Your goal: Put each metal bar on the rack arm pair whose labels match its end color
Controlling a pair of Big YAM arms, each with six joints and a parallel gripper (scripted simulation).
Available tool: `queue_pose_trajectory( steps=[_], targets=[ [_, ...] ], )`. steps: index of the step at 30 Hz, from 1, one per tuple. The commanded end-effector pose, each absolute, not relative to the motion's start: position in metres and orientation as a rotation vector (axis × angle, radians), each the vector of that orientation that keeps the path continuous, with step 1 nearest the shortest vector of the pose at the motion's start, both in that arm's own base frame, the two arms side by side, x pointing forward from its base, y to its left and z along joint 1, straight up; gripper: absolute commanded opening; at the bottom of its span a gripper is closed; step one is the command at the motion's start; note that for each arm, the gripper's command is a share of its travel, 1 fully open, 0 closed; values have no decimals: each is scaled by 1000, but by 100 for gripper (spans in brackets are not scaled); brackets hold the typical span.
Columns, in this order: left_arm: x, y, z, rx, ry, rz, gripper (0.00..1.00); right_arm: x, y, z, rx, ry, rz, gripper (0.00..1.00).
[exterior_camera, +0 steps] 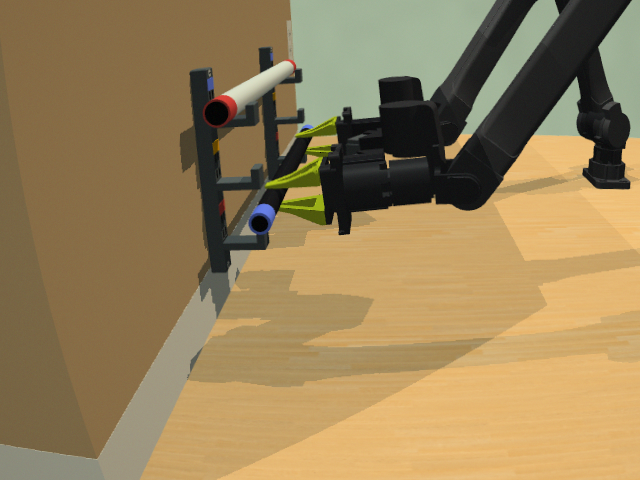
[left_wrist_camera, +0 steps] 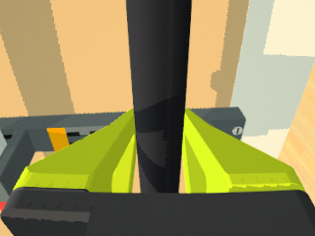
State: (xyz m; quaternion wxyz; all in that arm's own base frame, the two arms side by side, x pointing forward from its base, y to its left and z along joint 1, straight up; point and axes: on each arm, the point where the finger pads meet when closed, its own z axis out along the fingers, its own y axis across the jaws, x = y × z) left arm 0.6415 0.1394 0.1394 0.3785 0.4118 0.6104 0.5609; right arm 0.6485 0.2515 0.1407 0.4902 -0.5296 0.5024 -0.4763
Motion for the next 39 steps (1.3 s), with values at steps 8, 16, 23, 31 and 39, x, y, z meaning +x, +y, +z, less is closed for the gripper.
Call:
queue_pose_trajectory(
  steps=[8,16,23,31,39],
  targets=[
    [636,140,185,978,1493,1488,0,647,246,197,-1173,1178,-1191,0],
    [630,137,185,978,1493,1488,0,640,245,196,-1173,1178,-1191,0],
    [629,136,185,978,1493,1488,0,639,245,196,-1173,1177,-1191,0],
    [629,136,184,978,1493,1488,0,639,245,195,-1173,1177,-1191,0],
    [629,136,184,978,1493,1488,0,638,245,194,-1173,1177,-1191,0]
  ],
)
